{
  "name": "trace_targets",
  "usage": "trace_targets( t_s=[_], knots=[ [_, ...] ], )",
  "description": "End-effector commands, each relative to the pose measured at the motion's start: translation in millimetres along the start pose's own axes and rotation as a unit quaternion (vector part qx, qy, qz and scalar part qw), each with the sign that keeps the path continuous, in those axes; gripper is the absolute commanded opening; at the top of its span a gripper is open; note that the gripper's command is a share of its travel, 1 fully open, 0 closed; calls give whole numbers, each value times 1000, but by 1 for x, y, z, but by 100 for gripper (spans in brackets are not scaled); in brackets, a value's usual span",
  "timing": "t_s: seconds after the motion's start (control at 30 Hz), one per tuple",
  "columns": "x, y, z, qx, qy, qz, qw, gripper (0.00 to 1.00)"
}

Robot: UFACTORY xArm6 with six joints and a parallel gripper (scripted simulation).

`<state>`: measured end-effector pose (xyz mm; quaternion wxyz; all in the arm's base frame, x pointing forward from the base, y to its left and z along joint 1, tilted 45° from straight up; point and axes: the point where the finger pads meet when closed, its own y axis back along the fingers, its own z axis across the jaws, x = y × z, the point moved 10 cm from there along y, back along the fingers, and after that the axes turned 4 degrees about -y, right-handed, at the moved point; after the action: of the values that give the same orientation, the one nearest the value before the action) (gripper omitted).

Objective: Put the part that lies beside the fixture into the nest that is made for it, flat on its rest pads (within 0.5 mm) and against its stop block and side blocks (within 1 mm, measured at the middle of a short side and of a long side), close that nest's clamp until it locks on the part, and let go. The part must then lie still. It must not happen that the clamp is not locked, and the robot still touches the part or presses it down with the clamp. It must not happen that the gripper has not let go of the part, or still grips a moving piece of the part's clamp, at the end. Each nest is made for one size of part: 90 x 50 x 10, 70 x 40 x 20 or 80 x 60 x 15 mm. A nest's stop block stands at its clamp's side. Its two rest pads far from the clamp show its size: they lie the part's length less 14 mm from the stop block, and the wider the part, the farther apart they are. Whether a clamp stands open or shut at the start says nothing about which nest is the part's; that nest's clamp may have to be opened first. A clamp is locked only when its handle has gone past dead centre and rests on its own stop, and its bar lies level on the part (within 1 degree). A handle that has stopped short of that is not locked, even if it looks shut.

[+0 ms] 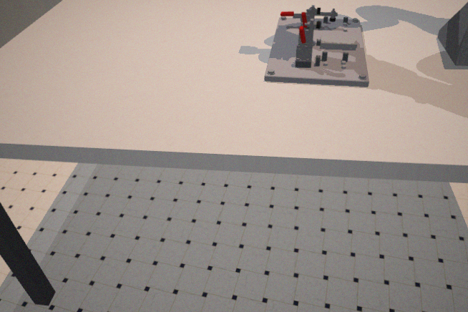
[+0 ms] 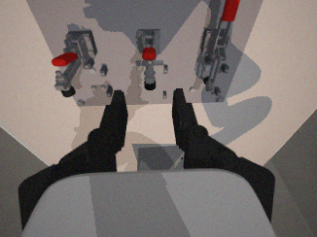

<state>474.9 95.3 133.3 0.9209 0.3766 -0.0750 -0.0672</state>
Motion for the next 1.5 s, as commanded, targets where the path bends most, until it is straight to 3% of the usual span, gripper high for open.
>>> trace_targets(
  t_s=[0.0, 0.6, 1.47],
  knots=[
    [1, -11, 0, 1, -1, 2, 1000, 47],
    [1, -69, 0, 1, -1, 2, 1000, 47],
    [1, -80, 0, 1, -1, 2, 1000, 47]
  ],
)
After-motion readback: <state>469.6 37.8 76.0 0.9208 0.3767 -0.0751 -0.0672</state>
